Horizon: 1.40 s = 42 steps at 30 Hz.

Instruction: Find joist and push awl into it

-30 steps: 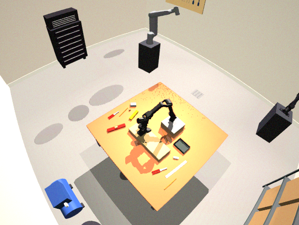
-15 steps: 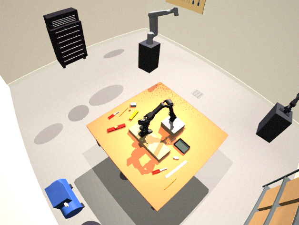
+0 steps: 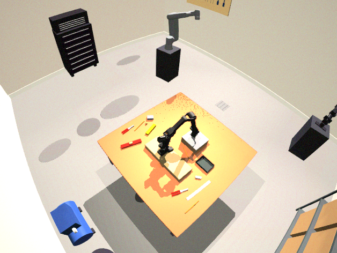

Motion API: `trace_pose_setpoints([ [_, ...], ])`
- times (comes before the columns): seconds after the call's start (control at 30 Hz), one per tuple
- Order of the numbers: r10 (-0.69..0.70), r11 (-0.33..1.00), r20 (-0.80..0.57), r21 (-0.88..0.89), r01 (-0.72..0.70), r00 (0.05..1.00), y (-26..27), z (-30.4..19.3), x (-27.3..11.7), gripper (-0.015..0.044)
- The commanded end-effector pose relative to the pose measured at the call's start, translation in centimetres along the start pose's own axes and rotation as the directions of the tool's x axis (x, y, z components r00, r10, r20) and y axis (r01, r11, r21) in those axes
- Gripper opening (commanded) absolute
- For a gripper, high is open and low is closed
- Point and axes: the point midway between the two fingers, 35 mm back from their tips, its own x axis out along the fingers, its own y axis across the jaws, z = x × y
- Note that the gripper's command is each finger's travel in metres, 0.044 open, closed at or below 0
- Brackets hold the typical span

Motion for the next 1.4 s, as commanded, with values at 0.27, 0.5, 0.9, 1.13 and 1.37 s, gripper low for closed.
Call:
trace_pose_setpoints([
  [0.27,0.011,1.000,-0.001,0.000,-0.011,1.000,2.2,-0.1,0.0,0.0000],
  [0.5,0.011,1.000,-0.001,0.000,-0.011,1.000,3.3,-0.1,0.0,0.0000],
  [0.9,0.013,1.000,-0.001,0.000,-0.013,1.000,5.0,-0.1,0.0,0.0000],
  [1.13,0.014,1.000,-0.001,0.001,-0.014,1.000,6.1,-0.1,0.0,0.0000],
  [1.37,0.014,1.000,-0.001,0.001,-0.014,1.000,7.1,-0.1,0.0,0.0000],
])
